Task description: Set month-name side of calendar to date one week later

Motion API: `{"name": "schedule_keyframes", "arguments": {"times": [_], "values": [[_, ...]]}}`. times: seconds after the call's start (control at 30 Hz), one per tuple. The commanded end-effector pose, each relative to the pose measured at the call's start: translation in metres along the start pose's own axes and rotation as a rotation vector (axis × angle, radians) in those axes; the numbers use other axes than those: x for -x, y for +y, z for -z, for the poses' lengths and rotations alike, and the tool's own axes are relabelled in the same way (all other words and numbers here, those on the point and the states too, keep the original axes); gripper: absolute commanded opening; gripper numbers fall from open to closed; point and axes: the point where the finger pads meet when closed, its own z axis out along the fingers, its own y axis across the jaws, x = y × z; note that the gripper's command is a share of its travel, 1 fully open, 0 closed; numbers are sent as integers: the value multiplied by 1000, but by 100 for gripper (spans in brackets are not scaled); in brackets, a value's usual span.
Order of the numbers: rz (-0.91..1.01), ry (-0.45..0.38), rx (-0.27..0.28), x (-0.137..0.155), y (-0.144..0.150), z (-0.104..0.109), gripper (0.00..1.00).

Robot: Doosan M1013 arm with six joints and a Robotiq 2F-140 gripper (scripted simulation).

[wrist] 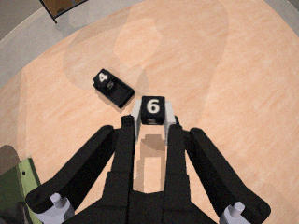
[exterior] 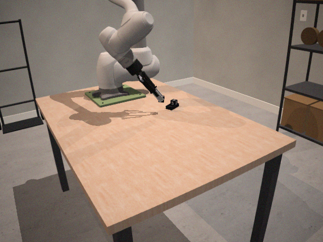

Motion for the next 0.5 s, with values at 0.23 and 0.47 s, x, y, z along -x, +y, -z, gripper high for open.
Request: {"name": "schedule_keyframes", "arguments": {"times": [0.23, 0.47], "values": [[8, 144, 21, 3, 5, 3, 24], [8, 144, 21, 3, 5, 3, 24]]}}
